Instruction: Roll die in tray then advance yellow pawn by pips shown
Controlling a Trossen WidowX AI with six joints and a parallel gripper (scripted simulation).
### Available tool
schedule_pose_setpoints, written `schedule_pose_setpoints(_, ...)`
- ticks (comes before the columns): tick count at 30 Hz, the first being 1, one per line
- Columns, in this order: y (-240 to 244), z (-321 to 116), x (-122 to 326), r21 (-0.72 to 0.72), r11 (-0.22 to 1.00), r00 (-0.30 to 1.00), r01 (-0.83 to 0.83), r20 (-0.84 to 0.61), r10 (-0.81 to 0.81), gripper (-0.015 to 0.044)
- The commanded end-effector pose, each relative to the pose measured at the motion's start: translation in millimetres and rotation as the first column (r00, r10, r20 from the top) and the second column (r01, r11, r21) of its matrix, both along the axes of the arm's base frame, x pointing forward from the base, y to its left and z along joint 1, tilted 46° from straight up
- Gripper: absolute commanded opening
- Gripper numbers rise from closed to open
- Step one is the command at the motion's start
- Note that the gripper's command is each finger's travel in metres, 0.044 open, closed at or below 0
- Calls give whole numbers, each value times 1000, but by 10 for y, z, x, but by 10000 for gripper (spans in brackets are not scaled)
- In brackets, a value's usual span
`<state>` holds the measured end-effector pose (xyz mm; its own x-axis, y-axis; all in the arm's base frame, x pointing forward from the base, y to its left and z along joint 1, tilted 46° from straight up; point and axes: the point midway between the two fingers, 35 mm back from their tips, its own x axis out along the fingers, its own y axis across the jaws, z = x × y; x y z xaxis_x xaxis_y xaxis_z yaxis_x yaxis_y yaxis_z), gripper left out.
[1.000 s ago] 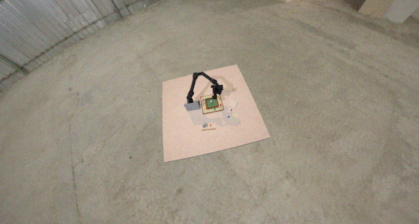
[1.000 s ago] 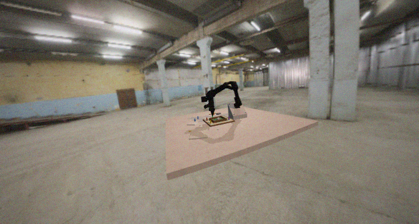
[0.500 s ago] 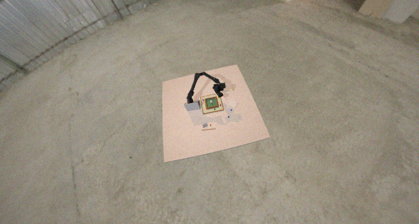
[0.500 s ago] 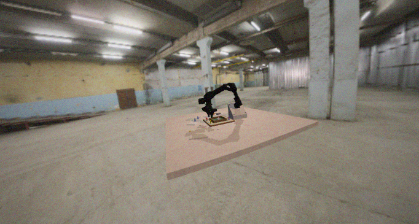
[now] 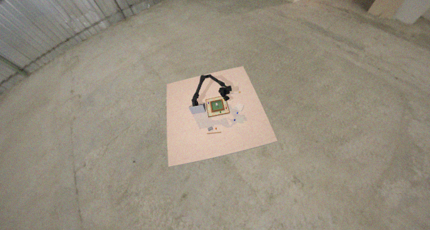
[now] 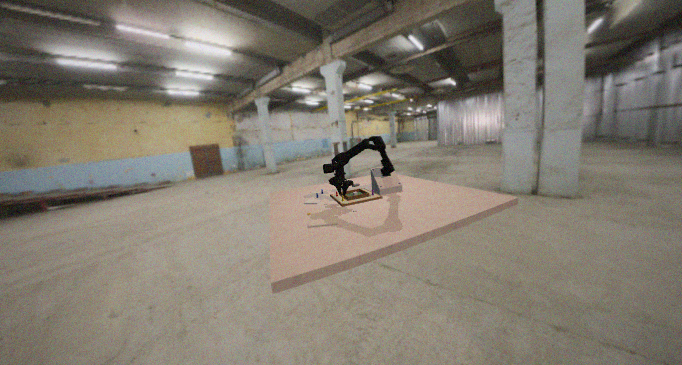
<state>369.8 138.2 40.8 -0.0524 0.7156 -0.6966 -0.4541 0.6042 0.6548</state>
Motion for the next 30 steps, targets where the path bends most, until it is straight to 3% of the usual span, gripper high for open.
schedule_pose_setpoints(1, 47, -44, -11, 4, 1000, 1000, 4, -7, -4, 200)
schedule_pose_setpoints(18, 232, -215, -36, 6, 1000, 1000, 4, -7, -4, 200)
schedule_pose_setpoints(23, 232, -215, -36, 6, 1000, 1000, 4, -7, -4, 69)
schedule_pose_setpoints(30, 232, -215, -36, 6, 1000, 1000, 4, -7, -4, 22)
